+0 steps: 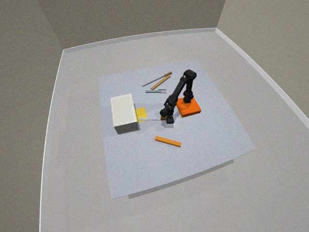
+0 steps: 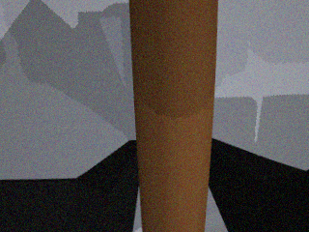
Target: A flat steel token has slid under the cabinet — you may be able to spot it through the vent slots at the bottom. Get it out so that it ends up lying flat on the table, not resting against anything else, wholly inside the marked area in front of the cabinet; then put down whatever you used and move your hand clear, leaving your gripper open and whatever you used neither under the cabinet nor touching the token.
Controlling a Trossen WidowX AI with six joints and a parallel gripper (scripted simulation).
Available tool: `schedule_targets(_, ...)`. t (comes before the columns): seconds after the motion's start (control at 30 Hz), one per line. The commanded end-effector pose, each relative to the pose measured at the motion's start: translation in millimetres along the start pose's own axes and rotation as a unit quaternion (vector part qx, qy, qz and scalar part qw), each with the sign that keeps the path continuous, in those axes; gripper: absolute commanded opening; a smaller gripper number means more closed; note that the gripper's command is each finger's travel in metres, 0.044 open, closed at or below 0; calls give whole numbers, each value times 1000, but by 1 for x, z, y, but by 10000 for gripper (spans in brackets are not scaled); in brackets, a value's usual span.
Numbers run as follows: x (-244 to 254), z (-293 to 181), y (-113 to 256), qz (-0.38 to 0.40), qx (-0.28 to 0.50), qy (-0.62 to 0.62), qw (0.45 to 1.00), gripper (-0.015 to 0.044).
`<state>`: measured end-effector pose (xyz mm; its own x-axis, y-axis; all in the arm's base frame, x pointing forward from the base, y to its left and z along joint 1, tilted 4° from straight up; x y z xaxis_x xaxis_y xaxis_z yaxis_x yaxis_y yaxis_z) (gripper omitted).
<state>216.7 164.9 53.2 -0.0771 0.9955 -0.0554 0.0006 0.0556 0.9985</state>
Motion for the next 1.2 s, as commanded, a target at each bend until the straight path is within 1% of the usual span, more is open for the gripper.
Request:
schedule_targets(0.0, 0, 0, 0, 0, 0, 0, 1000, 105)
schedule_targets(0.1, 0, 0, 0, 0, 0, 0, 1000, 184)
schedule_targets(0.13, 0, 0, 0, 0, 0, 0, 1000, 200)
schedule_targets(0.3, 0, 0, 0, 0, 0, 0, 1000, 200)
schedule_targets(0.4, 0, 0, 0, 2, 0, 0, 1000, 270)
schedule_targets(1.03, 0, -4, -4, 2, 0, 0, 1000, 270)
schedule_targets(1.17, 1, -1, -1, 2, -4, 1, 1000, 165)
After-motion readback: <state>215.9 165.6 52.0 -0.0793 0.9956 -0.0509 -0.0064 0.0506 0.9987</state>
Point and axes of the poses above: the point midway between the two fingers, 35 mm back from their tips, its own y axis back along the fingers, its own x axis across the jaws, z = x × y, the point moved 6 cm from there along y, back along the fingers, and after that the axes turned 11 degrees about y, right-handed, at the moved point
